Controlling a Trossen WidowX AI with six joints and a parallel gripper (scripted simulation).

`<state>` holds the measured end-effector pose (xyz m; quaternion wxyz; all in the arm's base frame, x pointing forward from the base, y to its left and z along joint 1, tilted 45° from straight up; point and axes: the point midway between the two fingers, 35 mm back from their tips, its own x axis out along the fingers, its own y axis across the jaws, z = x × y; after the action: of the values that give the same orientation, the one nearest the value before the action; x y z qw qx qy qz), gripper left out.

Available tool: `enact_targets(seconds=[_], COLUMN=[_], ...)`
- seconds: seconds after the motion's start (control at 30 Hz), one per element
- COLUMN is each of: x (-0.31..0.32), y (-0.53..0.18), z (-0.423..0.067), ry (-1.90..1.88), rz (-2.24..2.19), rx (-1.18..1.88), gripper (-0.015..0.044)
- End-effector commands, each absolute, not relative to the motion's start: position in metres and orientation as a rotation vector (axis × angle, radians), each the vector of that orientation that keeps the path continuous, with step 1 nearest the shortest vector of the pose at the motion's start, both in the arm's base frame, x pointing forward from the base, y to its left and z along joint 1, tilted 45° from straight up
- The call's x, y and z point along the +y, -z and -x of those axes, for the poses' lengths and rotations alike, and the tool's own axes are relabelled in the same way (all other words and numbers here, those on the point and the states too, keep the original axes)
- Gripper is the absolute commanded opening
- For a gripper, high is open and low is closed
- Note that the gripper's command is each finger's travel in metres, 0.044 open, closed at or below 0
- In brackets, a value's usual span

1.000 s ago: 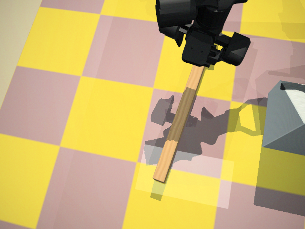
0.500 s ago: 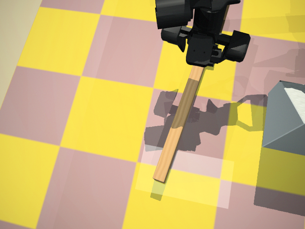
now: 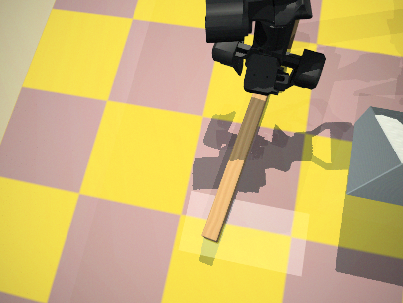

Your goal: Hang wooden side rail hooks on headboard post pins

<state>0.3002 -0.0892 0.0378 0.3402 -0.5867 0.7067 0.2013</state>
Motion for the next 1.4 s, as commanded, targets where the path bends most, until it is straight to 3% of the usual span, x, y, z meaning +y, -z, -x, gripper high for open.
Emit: enact_targets(seconds=[0.0, 1.17, 1.37], x=[-0.094, -0.132, -0.132], y=[-0.033, 0.005, 0.005], z=[-0.298, -0.292, -0.292], ry=[-0.528, -0.525, -0.525], rz=[1.531, 1.533, 1.533], rx=[1.847, 1.850, 1.850], gripper=[0.0440, 0.0440, 0.0282])
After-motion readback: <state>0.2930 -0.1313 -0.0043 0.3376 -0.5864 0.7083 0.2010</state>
